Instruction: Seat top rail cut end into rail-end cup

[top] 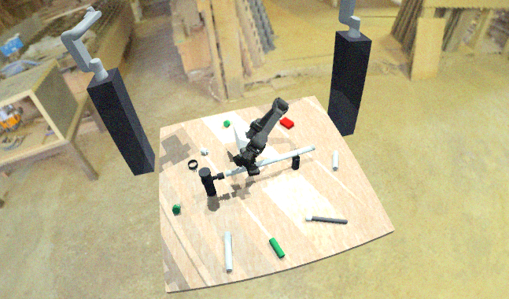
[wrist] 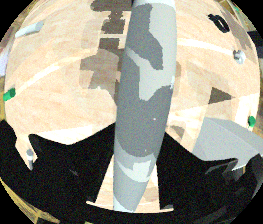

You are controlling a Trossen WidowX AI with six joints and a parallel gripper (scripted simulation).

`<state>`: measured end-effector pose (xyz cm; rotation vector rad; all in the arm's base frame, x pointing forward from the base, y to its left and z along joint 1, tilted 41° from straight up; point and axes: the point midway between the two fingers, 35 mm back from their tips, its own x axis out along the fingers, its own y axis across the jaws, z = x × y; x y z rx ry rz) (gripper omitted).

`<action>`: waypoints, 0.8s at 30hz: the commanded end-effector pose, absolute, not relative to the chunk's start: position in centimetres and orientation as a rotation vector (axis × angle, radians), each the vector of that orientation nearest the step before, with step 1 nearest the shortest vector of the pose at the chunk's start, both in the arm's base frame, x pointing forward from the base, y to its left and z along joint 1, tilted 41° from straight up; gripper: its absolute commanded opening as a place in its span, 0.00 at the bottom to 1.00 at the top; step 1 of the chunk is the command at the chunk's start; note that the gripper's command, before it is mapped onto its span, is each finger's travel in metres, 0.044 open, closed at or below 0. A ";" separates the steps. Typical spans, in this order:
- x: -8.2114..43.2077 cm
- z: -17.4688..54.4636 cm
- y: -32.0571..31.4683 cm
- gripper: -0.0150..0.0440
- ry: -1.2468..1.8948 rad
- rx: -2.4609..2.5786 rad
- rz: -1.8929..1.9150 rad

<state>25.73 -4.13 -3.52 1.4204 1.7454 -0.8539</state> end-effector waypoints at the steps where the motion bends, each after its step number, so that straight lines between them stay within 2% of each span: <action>1: 25.8 -3.3 -4.2 0.25 1.742 1.428 -0.854; 24: 25.9 -4.5 -5.2 0.25 1.745 1.420 -0.854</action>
